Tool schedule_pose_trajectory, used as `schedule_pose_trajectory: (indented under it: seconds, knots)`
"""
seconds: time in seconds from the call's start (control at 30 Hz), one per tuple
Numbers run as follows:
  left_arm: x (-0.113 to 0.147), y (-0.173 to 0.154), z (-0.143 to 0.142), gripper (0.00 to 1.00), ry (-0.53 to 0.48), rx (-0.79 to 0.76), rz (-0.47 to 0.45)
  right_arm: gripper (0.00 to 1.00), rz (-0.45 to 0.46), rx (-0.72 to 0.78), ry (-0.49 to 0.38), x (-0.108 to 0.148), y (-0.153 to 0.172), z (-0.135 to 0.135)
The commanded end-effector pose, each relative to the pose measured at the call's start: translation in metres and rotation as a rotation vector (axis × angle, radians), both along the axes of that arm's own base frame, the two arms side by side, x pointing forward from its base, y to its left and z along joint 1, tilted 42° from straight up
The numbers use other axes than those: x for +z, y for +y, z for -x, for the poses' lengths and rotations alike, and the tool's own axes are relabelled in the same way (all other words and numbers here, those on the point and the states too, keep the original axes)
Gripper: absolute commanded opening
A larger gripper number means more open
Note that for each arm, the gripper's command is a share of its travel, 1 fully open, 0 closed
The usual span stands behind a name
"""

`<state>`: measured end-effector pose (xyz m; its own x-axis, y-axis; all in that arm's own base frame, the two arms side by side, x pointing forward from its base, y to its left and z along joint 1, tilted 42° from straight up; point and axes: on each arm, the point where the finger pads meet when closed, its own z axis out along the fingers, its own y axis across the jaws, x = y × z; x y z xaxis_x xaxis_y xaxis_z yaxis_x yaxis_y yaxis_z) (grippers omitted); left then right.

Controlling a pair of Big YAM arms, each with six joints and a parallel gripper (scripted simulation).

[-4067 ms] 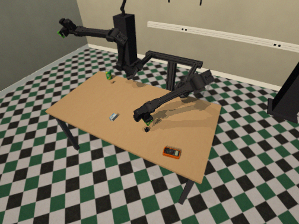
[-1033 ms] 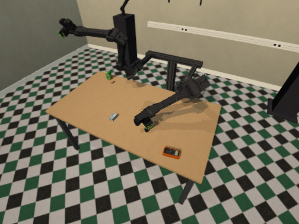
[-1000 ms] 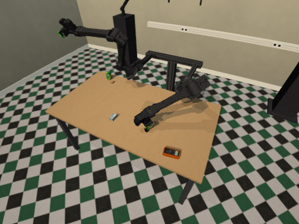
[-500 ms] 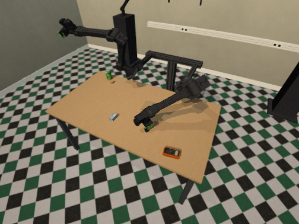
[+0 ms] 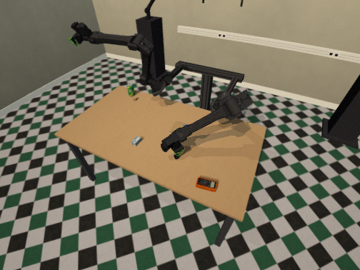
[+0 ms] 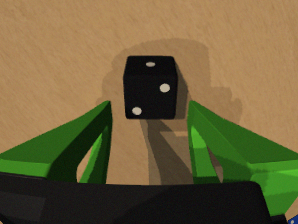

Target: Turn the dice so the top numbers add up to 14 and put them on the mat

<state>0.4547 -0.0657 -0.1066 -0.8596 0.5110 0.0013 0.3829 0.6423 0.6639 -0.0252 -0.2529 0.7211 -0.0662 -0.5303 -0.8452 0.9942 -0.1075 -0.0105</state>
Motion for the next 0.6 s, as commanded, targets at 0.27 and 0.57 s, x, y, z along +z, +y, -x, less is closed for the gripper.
schedule_pose_trajectory:
  seconds: [0.27,0.57]
  knots:
    - [-0.0018,0.0022,-0.0086,0.45,-0.009,0.001,0.005,1.00,0.053,-0.001,-0.005,0.0137,0.0195,0.0007]
    - [-0.0028,0.0039,-0.0033,0.45,-0.002,0.000,0.003,1.00,0.053,-0.001,-0.005,0.0137,0.0195,0.0007]
